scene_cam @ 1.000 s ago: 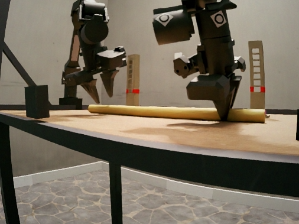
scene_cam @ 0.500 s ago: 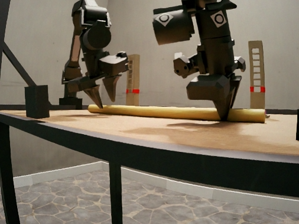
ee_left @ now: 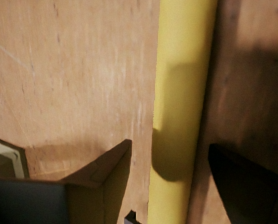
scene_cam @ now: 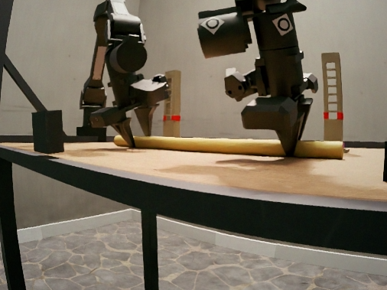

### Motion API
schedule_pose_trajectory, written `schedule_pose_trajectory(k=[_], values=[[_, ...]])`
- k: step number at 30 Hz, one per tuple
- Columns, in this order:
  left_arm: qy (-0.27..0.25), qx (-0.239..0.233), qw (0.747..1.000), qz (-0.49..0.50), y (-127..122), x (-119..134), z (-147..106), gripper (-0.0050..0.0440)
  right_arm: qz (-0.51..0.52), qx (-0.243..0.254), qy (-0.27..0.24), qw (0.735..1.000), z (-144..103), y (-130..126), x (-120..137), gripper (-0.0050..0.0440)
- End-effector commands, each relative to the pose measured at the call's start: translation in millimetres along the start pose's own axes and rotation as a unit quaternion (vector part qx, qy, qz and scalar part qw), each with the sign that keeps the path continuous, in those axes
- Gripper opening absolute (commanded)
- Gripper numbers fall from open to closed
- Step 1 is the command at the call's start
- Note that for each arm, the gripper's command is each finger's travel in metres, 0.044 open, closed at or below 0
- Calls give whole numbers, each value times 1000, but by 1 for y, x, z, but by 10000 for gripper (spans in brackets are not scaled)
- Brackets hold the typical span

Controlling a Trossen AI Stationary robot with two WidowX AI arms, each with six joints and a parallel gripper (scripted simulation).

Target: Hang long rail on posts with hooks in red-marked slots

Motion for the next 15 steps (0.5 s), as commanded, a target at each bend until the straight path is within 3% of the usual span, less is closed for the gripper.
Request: schedule_pose_trajectory(k=[1, 5, 9, 15], values=[[3, -2, 1000, 2, 0, 1, 4, 225, 4, -3, -7, 1000, -4, -1, -2, -50], [3, -2, 1000, 2, 0, 1, 4, 225, 4, -3, -7, 1000, -4, -1, -2, -50], [3, -3, 1000, 1, 0, 1, 4, 186, 4, -3, -7, 1000, -4, -1, -2, -50], [4, -2, 1000, 2, 0, 1, 4, 166, 4, -3, -7, 1000, -4, -1, -2, -50]])
Point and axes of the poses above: on each arm, the point midway between the two fingers, 35 mm back from their tips, its own z axis out along the fingers, its own y axis across the jaws, x = y × z, the point moved 9 cm from there along -z, back along the fingers, and after that the axes turned 3 degrees about z, right-handed, at the moved point
